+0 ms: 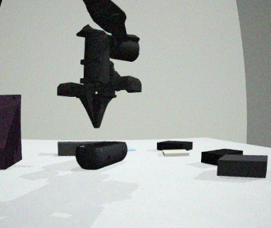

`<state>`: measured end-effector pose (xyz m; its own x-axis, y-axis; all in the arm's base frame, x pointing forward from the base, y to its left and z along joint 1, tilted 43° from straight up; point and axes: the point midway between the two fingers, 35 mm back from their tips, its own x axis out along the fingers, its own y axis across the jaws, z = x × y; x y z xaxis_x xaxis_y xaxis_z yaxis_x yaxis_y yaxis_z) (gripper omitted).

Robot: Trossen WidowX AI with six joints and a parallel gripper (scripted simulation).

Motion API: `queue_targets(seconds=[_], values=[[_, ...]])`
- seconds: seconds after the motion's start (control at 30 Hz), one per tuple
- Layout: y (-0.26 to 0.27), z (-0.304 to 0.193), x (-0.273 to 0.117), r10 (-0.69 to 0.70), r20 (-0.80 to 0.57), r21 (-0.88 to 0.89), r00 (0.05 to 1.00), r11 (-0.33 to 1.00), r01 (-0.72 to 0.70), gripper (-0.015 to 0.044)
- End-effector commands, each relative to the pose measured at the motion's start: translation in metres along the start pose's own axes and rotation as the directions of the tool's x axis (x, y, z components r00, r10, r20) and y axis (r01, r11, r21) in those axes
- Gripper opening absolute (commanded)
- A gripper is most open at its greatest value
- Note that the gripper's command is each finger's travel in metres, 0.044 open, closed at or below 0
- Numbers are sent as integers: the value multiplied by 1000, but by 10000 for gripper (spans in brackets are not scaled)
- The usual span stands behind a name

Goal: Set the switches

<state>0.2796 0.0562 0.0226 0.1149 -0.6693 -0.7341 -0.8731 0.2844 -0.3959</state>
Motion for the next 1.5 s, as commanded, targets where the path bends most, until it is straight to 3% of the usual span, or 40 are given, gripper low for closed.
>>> queue_targets(seconds=[0.0, 0.97, 1.47], values=[[-4, 5, 3, 6, -11, -11, 1000, 1000, -6, 0], [-4, 5, 46, 5, -12, -11, 1000, 1000, -5, 0], [-4, 5, 46, 5, -12, -11, 1000, 1000, -5, 0]])
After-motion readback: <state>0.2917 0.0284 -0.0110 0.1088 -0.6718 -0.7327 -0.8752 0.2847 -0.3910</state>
